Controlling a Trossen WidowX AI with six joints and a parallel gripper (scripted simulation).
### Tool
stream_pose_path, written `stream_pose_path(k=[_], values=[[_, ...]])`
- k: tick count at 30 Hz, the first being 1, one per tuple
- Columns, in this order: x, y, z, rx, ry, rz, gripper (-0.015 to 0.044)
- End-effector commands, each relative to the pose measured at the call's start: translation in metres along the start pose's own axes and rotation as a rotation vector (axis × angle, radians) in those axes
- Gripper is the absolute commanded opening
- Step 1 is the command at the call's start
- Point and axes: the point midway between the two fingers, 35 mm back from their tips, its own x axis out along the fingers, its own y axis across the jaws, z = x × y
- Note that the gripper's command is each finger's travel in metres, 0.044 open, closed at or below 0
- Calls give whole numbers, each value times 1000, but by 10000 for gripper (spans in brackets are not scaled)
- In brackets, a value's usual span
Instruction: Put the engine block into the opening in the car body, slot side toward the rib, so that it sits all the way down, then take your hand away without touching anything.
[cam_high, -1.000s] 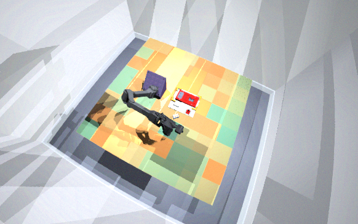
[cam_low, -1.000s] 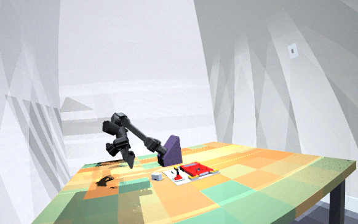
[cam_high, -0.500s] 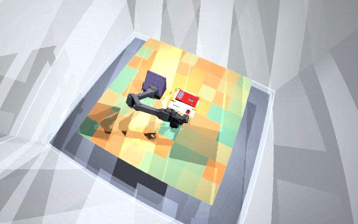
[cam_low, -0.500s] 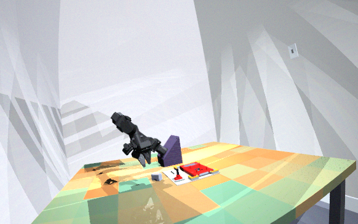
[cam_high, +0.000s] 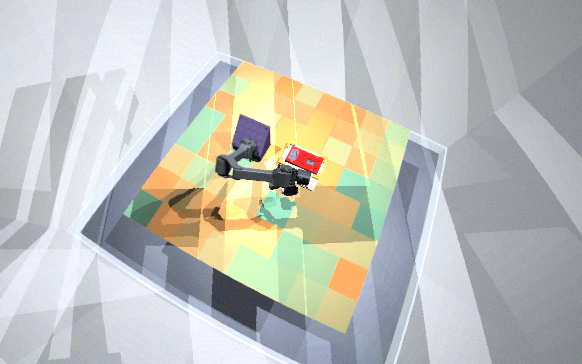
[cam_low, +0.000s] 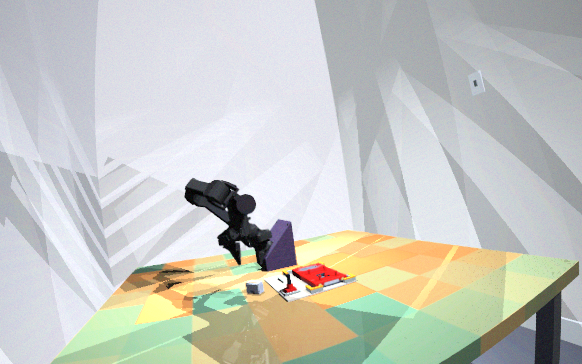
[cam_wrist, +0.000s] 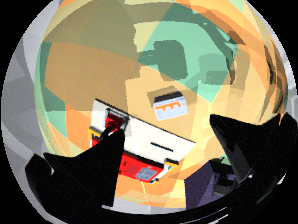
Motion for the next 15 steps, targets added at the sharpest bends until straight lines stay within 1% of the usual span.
stream_pose_path(k=[1, 7, 11, 15], values=[[-3, -2, -9, -107, -22, -76, 440], [-1, -2, -10, -126, -26, -88, 440], [30, -5, -9, -126, -27, -88, 440], [33, -6, -9, -126, -28, -89, 440]])
